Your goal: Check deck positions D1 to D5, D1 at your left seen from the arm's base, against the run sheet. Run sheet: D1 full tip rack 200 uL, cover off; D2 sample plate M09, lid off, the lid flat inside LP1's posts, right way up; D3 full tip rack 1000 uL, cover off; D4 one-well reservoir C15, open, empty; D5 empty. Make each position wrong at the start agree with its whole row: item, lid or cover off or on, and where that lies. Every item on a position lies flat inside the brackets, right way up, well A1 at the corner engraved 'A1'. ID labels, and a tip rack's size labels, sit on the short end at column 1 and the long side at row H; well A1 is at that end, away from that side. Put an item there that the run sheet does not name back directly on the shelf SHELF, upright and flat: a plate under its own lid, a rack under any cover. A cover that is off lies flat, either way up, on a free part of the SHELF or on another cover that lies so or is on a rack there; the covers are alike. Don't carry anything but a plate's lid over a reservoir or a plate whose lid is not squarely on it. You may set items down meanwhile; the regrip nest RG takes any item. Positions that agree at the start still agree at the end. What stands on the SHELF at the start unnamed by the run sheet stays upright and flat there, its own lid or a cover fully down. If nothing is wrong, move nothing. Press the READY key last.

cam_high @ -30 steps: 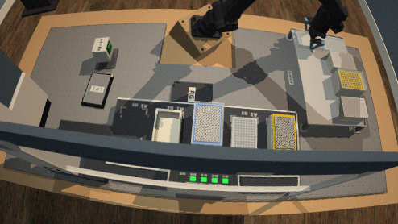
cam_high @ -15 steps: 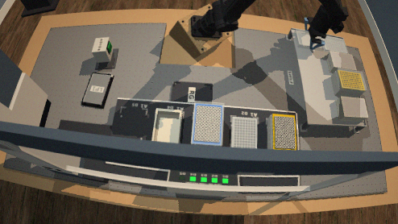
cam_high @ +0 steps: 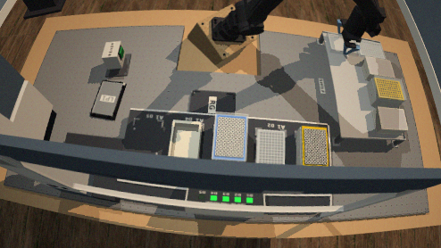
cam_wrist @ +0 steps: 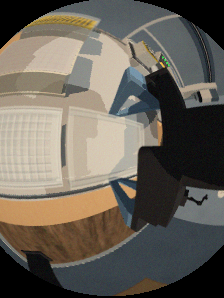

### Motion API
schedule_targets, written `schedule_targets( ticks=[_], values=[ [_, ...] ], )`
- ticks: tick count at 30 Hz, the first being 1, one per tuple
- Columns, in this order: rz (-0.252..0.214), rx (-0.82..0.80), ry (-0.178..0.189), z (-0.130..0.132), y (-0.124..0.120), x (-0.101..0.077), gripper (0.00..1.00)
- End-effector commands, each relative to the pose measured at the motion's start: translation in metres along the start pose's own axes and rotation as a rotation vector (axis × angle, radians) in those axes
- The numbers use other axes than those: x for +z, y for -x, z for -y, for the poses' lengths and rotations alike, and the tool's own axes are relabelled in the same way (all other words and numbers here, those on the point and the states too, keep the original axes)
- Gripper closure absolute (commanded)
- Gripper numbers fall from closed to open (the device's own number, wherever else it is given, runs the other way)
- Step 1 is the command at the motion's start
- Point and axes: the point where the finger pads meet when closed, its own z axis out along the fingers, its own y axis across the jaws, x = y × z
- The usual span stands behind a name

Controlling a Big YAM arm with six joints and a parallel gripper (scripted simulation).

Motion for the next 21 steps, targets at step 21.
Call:
schedule_targets(
  ticks=[21],
  values=[
    [0.076, 0.025, 0.022, -0.001, 0.026, -0.068, 0.00]
  ],
)
